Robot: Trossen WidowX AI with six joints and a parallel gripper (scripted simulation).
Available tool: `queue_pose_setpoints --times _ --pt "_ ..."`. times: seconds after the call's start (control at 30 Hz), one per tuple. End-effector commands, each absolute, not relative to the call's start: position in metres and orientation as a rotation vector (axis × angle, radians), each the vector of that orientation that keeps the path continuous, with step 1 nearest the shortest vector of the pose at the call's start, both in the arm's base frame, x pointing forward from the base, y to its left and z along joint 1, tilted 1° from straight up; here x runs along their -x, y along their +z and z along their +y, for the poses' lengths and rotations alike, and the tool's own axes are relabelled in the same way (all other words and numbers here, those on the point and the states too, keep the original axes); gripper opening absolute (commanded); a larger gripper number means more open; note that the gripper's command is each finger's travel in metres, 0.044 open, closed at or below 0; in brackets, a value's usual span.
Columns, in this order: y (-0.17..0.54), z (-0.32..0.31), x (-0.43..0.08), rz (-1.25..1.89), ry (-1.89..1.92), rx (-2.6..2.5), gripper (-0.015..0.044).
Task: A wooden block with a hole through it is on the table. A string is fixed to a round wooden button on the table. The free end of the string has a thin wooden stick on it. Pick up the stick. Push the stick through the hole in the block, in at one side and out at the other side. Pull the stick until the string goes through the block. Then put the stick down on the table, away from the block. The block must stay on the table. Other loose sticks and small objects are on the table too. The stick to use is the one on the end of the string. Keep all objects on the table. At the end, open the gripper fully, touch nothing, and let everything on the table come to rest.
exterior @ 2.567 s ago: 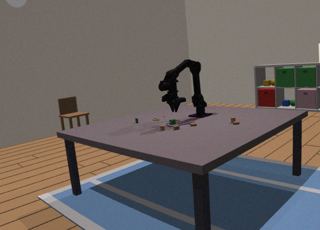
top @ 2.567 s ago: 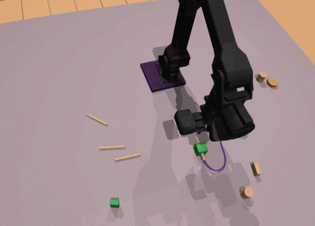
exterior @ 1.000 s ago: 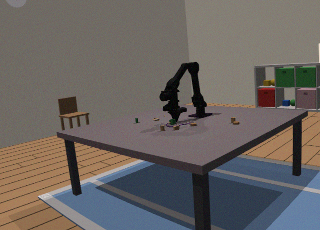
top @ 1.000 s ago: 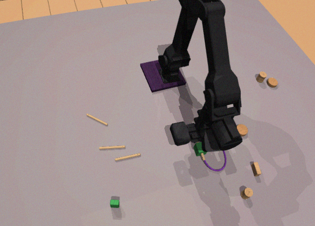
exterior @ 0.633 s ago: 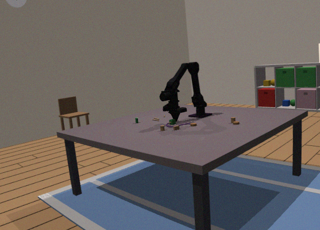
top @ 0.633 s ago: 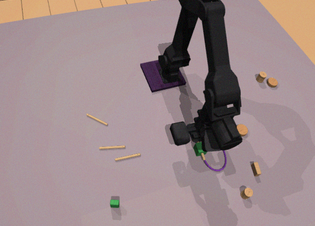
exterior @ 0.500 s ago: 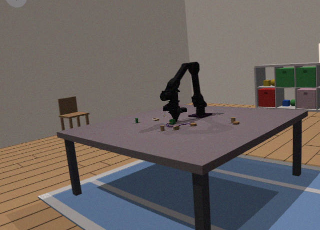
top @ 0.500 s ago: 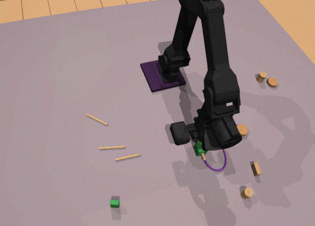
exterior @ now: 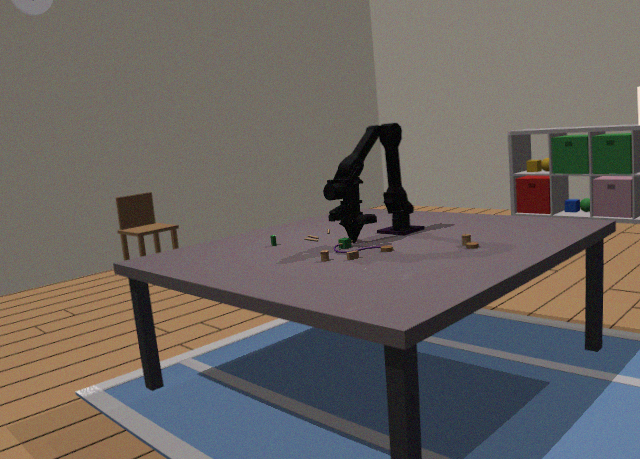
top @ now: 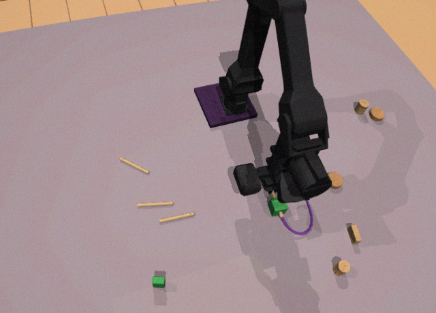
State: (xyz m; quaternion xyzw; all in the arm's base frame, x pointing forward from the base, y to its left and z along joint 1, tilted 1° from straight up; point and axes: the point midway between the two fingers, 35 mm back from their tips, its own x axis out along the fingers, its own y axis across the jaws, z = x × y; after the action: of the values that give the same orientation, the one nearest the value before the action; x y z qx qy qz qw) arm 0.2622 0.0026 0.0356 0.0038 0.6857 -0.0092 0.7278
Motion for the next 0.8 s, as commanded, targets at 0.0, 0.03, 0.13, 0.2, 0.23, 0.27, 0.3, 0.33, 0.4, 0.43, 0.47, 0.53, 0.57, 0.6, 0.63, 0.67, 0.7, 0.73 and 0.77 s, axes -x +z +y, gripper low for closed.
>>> queue_pose_setpoints --times 0.0,0.03,0.13,0.2,0.23,0.27,0.3,0.33,0.4,0.43,0.47,0.53,0.57,0.6,0.63,0.67,0.7,0.73,0.77 --pt "0.035 0.003 -0.256 1.51 -0.02 -0.008 0.0" --pt "0.035 0.003 -0.255 1.51 -0.02 -0.008 0.0" --pt "0.035 0.003 -0.251 1.511 -0.02 -0.008 0.0" --pt "0.035 0.003 -0.248 1.51 -0.02 -0.009 0.0" --pt "0.035 0.003 -0.247 1.51 -0.02 -0.009 0.0" --pt "0.035 0.003 -0.245 1.511 -0.02 -0.009 0.0" --pt "0.035 0.003 -0.244 1.511 -0.02 -0.009 0.0" --pt "0.035 0.003 -0.243 1.511 -0.02 -0.009 0.0" --pt "0.035 0.003 -0.24 1.511 -0.02 -0.009 0.0" --pt "0.035 0.003 -0.239 1.511 -0.02 -0.009 0.0" --pt "0.035 0.003 -0.237 1.511 -0.02 -0.009 0.0" --pt "0.035 0.003 -0.235 1.511 -0.02 -0.009 0.0" --pt "0.034 0.003 -0.234 1.511 -0.02 -0.009 0.0" --pt "0.034 0.003 -0.232 1.511 -0.02 -0.009 0.0" --pt "0.034 0.003 -0.231 1.511 -0.021 -0.009 0.0" --pt "0.034 0.003 -0.23 1.512 -0.021 -0.009 0.0" --pt "0.034 0.003 -0.229 1.512 -0.021 -0.009 0.0" --pt "0.034 0.003 -0.228 1.512 -0.021 -0.009 0.0" --pt "0.034 0.003 -0.227 1.512 -0.021 -0.009 0.0"
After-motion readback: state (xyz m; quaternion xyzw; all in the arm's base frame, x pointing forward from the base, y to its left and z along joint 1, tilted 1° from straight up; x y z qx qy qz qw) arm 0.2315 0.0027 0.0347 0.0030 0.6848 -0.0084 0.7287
